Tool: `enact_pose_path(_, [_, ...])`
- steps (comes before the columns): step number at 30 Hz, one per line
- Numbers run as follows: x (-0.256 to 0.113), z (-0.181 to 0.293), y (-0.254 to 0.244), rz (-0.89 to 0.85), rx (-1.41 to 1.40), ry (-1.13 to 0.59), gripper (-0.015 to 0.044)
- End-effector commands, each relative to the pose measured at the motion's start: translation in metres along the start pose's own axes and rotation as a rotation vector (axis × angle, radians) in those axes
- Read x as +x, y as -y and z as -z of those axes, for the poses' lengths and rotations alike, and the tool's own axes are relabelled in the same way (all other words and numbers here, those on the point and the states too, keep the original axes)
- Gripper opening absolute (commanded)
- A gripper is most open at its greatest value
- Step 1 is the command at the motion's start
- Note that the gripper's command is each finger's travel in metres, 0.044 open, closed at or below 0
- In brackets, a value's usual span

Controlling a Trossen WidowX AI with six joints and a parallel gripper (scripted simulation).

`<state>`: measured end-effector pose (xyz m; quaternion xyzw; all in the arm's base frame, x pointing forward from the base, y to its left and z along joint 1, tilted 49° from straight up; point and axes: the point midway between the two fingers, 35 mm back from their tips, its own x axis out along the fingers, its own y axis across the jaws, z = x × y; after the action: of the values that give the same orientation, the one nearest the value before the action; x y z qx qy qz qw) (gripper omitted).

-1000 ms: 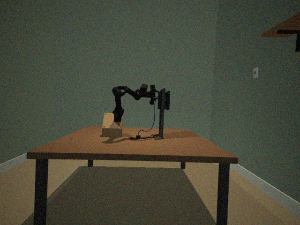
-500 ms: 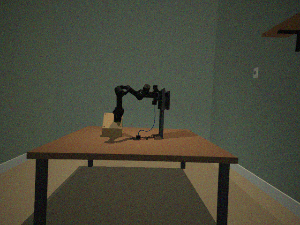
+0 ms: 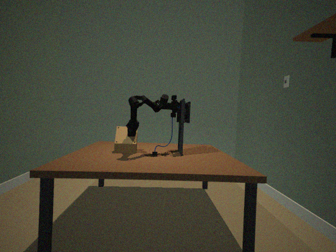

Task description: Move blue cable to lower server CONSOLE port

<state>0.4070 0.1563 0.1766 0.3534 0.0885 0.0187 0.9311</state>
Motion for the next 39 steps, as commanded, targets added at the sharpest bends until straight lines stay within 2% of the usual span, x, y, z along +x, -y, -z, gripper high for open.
enact_pose_path(1, [0.0, -0.0002, 0.0009, 0.003, 0.0, 0.001, 0.0146])
enact_pose_path(23, [0.0, -0.0002, 0.0009, 0.003, 0.0, 0.001, 0.0])
enact_pose_path(39, [-0.0059, 0.0016, 0.0009, 0.001, -0.005, 0.0, 0.0])
